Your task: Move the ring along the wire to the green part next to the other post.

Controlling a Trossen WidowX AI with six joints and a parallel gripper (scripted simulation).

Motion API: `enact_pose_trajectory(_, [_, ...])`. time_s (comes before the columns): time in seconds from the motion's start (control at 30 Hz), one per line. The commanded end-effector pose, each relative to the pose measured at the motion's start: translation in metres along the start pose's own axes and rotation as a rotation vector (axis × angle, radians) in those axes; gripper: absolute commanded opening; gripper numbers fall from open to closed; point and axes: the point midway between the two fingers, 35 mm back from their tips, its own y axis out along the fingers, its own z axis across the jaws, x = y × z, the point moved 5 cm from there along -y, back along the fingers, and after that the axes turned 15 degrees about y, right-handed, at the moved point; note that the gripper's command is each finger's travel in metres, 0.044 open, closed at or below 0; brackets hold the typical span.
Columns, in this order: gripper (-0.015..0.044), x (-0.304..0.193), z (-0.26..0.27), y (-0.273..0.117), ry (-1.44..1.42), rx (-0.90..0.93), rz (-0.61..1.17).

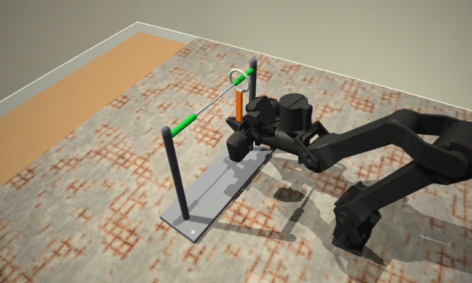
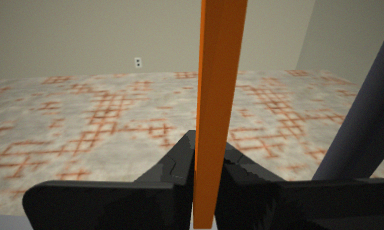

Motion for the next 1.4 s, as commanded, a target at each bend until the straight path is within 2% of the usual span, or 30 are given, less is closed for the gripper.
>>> enact_pose_trajectory(0.0, [-0.0150,0.000,0.000,0.000,0.003,-0.004,-0.001])
enact_pose_trajectory(1.37, [-0.0150,-0.008,0.035,0.001,-0.007,0.000,0.008])
